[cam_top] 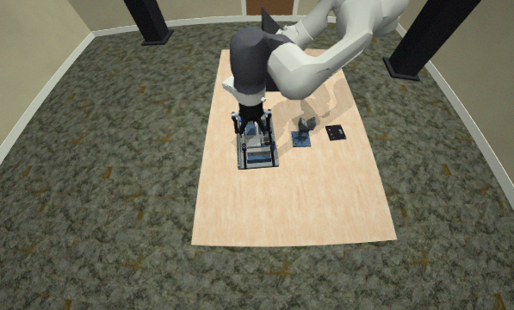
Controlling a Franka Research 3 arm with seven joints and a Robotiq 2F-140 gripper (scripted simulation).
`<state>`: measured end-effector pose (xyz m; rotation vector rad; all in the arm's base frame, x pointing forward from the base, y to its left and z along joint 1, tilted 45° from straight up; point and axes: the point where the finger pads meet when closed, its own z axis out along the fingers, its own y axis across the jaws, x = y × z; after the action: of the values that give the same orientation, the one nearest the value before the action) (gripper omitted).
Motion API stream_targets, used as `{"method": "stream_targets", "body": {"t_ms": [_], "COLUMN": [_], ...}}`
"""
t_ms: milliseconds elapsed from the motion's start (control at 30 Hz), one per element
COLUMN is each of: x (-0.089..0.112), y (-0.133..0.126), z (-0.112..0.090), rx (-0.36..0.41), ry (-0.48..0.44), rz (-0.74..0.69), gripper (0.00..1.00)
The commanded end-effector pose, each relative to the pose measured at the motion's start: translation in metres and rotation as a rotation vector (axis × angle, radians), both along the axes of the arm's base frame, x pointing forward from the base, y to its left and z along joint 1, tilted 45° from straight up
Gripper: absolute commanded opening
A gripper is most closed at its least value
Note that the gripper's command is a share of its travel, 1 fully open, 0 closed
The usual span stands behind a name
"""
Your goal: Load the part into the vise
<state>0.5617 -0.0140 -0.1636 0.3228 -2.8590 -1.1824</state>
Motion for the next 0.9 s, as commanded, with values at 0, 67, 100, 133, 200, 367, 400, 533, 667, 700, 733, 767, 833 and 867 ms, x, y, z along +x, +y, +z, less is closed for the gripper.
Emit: {"method": "stream_targets", "body": {"t_ms": [0,67,100,133,200,367,400,533,667,700,733,767,833,867], "x": [0.0,0.0,0.001,0.001,0.001,0.002,0.002,0.003,0.003,0.003,0.003,0.003,0.003,0.003], "y": [-0.008,-0.008,-0.01,-0.012,-0.015,-0.021,-0.022,-0.023,-0.024,-0.024,-0.024,-0.024,-0.024,-0.024], "z": [0.011,0.011,0.013,0.015,0.018,0.024,0.025,0.026,0.027,0.027,0.027,0.027,0.027,0.027], "rx": [0.004,0.004,0.004,0.004,0.004,0.004,0.004,0.004,0.004,0.004,0.004,0.004,0.004,0.004], "ry": [0.008,0.008,0.008,0.008,0.008,0.008,0.008,0.008,0.008,0.008,0.008,0.008,0.008,0.008], "rz": [0.0,0.0,0.0,0.0,0.0,0.0,0.0,0.0,0.0,0.0,0.0,0.0,0.0,0.0], "gripper": [0.47,0.47,0.47,0.47,0.47,0.47,0.47,0.47,0.47,0.47,0.0,0.0,0.0,0.0]}}
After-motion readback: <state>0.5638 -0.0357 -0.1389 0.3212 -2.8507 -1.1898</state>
